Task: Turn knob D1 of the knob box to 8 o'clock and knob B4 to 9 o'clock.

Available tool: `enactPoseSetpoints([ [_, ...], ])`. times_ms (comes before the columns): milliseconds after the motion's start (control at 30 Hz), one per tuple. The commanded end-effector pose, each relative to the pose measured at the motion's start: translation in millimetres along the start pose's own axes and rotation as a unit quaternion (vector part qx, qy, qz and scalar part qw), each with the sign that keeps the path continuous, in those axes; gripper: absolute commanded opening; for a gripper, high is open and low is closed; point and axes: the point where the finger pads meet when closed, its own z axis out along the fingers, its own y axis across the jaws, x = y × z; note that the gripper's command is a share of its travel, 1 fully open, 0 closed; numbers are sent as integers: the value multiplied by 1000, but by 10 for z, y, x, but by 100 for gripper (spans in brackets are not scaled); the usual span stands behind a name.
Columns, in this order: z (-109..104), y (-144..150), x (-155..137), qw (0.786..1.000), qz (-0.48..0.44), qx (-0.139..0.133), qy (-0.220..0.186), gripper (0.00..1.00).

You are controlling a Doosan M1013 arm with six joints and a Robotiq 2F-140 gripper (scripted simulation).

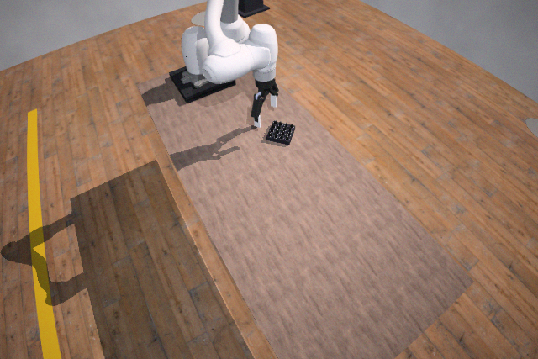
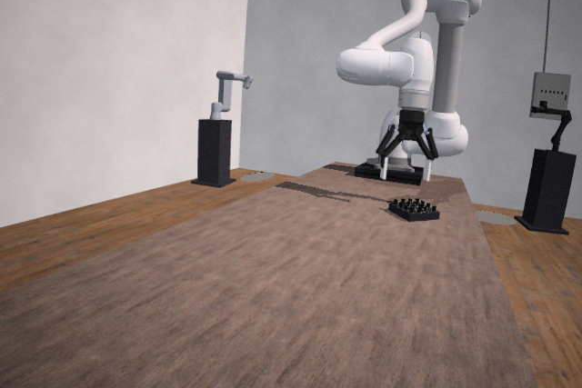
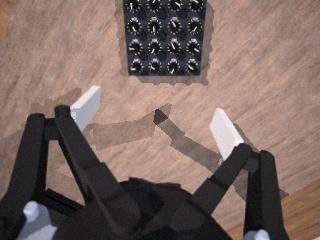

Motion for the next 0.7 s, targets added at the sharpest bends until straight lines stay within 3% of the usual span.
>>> enactPoseSetpoints([
  [0,-1,0,0,1000,0,0,0,100],
  [333,-26,-51,70,994,-109,0,0,100],
  [667,-64,-131,177,962,-274,0,0,100],
])
